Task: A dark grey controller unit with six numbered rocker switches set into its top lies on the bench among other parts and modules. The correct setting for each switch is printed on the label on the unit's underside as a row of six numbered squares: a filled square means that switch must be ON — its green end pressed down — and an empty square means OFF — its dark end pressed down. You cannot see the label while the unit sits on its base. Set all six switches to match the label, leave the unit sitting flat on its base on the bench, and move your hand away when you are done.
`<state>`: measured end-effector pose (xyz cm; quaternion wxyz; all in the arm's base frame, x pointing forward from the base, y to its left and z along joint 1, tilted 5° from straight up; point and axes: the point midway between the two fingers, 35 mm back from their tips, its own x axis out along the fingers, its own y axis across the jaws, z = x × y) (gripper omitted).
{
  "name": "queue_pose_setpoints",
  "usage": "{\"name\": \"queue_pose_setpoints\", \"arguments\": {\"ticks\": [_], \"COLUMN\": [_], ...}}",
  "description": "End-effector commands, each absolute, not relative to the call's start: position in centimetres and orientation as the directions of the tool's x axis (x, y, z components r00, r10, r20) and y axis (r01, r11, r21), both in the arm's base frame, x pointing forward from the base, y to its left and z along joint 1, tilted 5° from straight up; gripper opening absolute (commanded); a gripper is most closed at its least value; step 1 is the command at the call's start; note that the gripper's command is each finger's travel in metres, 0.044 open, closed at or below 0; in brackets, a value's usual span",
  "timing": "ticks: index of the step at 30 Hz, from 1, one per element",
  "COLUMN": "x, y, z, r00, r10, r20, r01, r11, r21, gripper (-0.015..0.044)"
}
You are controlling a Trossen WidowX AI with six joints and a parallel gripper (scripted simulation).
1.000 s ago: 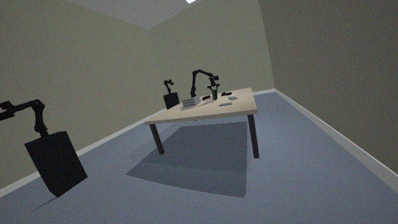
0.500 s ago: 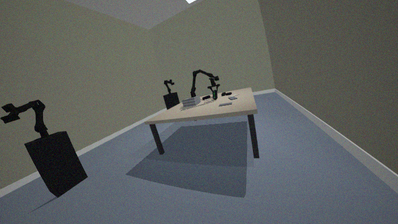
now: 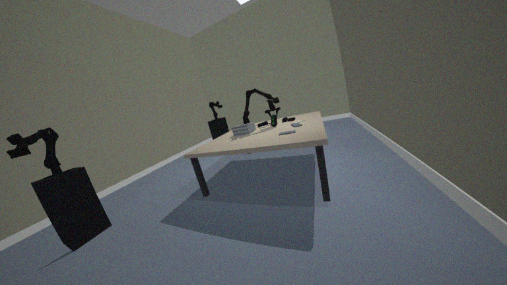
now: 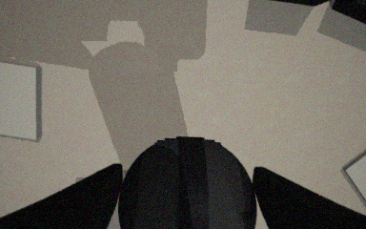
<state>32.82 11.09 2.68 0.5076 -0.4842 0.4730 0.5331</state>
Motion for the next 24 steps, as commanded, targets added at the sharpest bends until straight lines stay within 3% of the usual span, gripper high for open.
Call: {"name": "queue_pose_setpoints", "arguments": {"ticks": [1,24], "x": [32.6,32.6], "y": [11.1,12.4], "z": [1.8,0.7], "r00": [-0.032,-0.032], "r10": [0.073,0.074], "r20": [-0.997,-0.997], "r01": [-0.999,-0.999], "r11": [-0.031,-0.031], "r21": [0.03,0.03], "gripper": [0.0338,0.0338]}}
